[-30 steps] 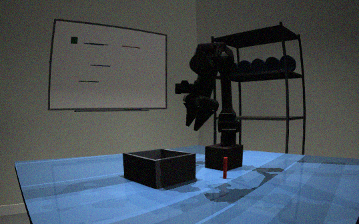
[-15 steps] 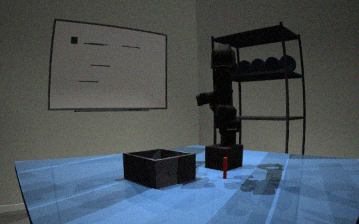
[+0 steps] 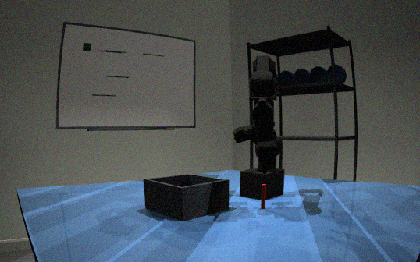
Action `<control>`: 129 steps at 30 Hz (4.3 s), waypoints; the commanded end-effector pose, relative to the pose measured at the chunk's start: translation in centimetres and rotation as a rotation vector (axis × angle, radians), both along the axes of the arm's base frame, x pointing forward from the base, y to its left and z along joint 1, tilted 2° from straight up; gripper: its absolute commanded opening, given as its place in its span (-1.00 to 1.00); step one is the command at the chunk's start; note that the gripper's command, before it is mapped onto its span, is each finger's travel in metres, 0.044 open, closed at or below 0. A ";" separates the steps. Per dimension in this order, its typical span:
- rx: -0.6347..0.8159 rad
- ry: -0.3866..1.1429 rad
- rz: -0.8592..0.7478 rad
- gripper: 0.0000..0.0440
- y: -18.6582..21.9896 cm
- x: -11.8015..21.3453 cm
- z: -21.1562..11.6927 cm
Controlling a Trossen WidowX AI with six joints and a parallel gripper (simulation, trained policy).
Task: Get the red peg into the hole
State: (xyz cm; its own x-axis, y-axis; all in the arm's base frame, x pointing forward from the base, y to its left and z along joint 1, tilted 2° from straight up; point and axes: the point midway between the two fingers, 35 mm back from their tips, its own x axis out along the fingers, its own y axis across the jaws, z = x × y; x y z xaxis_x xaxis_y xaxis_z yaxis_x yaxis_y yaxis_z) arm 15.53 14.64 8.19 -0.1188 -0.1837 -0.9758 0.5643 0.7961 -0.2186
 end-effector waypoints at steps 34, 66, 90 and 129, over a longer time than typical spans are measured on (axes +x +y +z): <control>0.015 0.025 -0.051 -0.25 -0.9 -1.0 -12.8; -0.032 -0.110 -0.043 -1.00 -0.3 4.6 -4.0; -0.071 -0.256 -0.277 -1.00 -6.5 12.8 0.6; 0.068 -0.163 -0.148 -0.26 -15.4 19.5 -6.6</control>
